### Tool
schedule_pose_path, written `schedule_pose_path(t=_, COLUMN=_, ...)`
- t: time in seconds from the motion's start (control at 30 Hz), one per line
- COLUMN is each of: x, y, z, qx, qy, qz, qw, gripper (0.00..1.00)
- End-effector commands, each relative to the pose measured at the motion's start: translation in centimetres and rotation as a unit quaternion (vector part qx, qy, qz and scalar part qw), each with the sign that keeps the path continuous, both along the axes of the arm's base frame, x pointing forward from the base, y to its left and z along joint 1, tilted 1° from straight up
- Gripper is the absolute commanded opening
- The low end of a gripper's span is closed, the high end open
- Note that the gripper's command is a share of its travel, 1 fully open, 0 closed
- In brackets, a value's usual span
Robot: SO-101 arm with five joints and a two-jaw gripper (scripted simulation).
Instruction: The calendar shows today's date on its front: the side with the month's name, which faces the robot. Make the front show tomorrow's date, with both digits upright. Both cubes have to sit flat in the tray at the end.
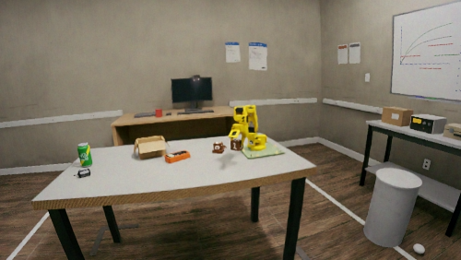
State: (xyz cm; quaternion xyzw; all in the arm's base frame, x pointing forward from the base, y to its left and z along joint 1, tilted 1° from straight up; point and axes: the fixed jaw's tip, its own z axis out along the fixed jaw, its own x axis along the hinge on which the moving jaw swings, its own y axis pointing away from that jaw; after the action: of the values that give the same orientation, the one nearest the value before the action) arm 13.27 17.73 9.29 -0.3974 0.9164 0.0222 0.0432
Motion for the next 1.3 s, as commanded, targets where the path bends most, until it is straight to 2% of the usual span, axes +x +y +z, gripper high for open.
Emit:
schedule_pose_path(t=0.0, x=-0.25, y=-0.06, z=0.36, qx=0.003, qy=-0.002, qz=0.007, qw=1.000, gripper=0.00)
schedule_pose_path(t=0.33, x=-0.25, y=-0.06, z=0.36, qx=0.003, qy=-0.002, qz=0.007, qw=1.000, gripper=0.00)
schedule_pose_path(t=0.37, x=-0.40, y=-0.15, z=0.79, qx=0.010, qy=-0.008, qz=0.009, qw=1.000, gripper=0.00)
schedule_pose_path(t=1.27, x=-0.40, y=-0.15, z=0.79, qx=0.010, qy=-0.008, qz=0.009, qw=1.000, gripper=0.00)
